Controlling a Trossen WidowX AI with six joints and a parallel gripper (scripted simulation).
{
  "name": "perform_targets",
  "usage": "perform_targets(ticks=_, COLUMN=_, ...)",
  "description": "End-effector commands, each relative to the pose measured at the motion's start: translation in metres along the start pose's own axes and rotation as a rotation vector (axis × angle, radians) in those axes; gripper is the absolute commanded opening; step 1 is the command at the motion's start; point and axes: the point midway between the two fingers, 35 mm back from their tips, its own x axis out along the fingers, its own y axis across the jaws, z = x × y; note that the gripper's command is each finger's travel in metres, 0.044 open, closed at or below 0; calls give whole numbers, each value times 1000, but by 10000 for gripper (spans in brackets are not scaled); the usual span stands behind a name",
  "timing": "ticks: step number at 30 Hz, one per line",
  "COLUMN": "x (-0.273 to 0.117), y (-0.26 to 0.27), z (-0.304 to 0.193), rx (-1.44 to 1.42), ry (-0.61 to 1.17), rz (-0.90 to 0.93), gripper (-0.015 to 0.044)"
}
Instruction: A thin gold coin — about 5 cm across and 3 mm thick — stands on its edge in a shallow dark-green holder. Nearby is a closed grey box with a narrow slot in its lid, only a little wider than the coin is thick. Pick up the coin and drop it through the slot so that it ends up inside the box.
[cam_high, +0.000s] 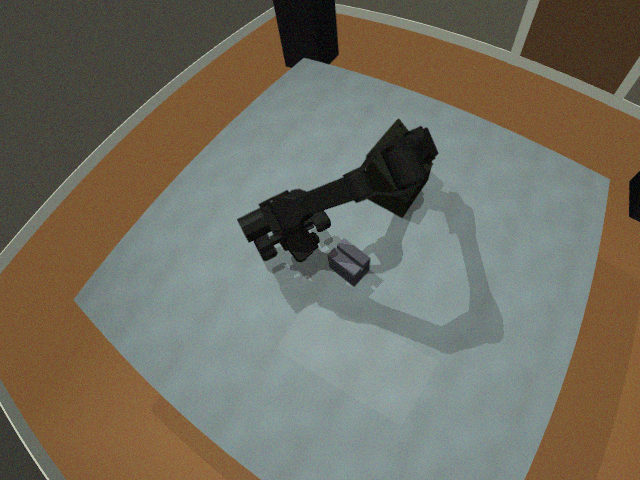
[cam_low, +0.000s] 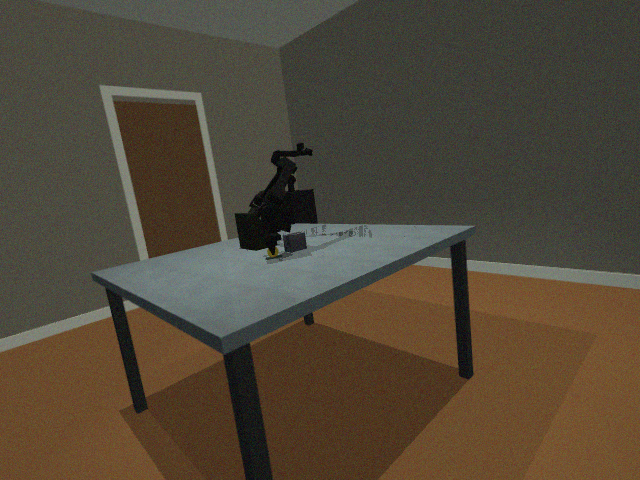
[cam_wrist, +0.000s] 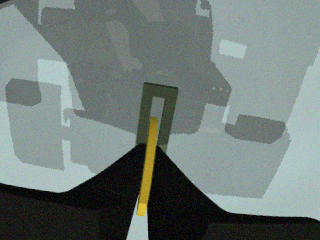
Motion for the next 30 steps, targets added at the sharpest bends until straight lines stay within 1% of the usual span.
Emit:
perform_targets(ticks=1, x=-11, y=-3, z=1, rx=-9, ry=4, rz=-8, gripper=0)
perform_targets(ticks=30, x=-84, y=-3, z=0, rx=-8, ry=3, rz=-11, gripper=0)
